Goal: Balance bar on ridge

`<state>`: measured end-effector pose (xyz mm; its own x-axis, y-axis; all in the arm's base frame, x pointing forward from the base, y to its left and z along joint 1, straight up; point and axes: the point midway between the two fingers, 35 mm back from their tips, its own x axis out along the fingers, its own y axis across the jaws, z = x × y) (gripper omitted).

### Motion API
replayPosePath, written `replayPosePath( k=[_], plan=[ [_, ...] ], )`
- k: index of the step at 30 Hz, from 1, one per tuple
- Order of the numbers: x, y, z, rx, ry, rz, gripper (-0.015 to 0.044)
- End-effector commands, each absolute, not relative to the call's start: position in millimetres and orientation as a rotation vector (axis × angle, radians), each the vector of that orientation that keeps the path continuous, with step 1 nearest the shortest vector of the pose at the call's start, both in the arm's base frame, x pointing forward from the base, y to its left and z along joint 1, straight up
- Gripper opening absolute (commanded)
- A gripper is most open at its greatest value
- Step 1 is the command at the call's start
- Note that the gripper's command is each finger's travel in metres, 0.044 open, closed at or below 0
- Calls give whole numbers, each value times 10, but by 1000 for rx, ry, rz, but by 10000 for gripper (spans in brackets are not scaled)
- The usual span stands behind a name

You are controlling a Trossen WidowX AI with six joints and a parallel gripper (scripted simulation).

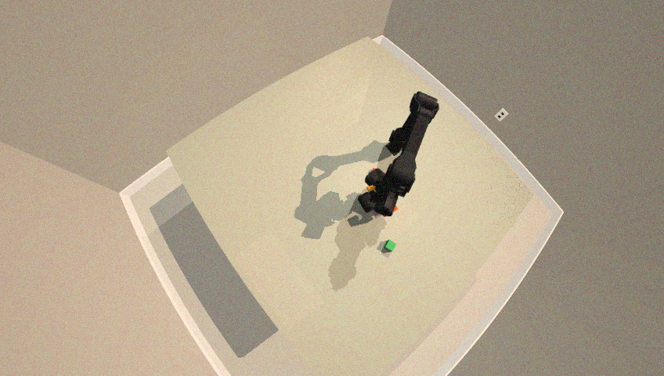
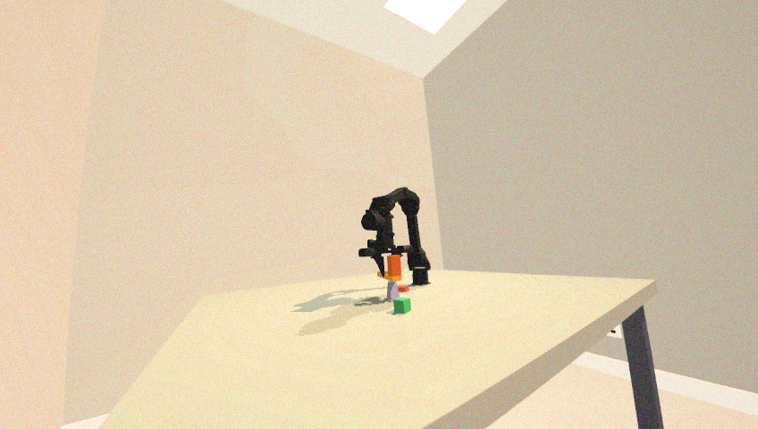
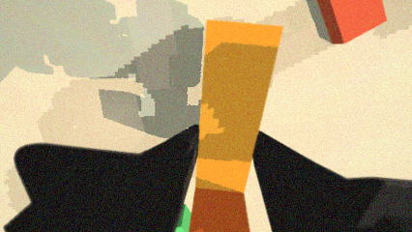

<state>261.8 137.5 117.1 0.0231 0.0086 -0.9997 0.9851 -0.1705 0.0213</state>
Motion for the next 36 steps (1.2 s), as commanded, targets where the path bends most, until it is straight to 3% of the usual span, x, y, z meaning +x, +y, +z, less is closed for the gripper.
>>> replayPosePath(
  k=[1,36],
  plan=[
    [2621,1383,1170,1360,1115,-1312,0],
    [2621,1385,1141,1360,1115,-1312,0]
  ],
)
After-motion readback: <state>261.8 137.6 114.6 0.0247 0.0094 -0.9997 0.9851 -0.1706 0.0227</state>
